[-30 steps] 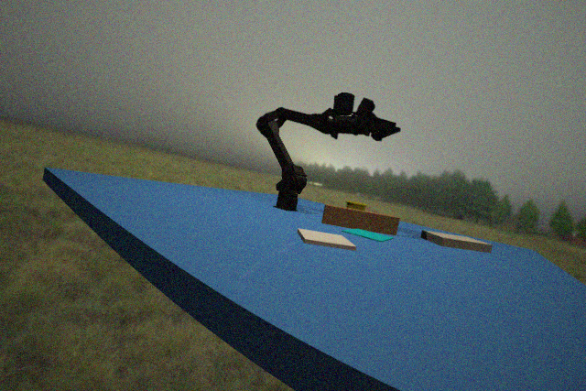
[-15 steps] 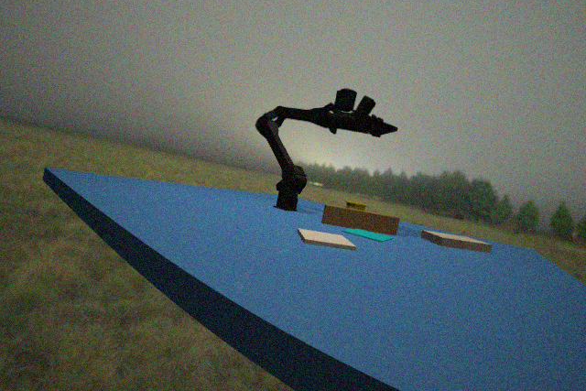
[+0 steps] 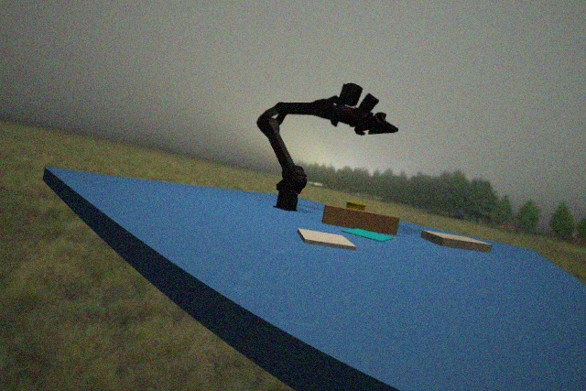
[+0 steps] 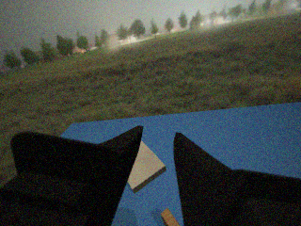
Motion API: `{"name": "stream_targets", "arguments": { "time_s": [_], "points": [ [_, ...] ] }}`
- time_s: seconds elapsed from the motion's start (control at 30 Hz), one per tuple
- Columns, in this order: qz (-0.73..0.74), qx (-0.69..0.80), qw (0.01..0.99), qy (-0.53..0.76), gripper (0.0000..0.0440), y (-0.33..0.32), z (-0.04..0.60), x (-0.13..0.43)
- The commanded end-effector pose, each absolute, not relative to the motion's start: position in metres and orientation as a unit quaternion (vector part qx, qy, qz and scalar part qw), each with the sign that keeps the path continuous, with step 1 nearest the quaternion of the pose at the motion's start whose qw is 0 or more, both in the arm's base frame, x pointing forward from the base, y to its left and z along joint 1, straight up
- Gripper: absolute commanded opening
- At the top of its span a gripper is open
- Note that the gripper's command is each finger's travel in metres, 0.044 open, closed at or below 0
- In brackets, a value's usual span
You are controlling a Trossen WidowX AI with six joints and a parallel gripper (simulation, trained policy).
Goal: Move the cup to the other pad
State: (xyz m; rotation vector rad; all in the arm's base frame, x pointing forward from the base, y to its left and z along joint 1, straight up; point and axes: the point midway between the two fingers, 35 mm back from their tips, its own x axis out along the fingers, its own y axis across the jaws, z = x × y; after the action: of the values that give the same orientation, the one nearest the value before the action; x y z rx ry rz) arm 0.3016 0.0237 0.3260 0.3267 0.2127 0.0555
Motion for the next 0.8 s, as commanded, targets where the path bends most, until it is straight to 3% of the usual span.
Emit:
{"name": "stream_targets", "arguments": {
  "time_s": [0.0,0.77],
  "points": [
    [0.024,0.186,0.974,0.128,0.0137,0.027,0.324,0.302],
    [-0.018,0.337,0.903,0.267,0.0158,0.047,0.316,0.299]
  ]
}}
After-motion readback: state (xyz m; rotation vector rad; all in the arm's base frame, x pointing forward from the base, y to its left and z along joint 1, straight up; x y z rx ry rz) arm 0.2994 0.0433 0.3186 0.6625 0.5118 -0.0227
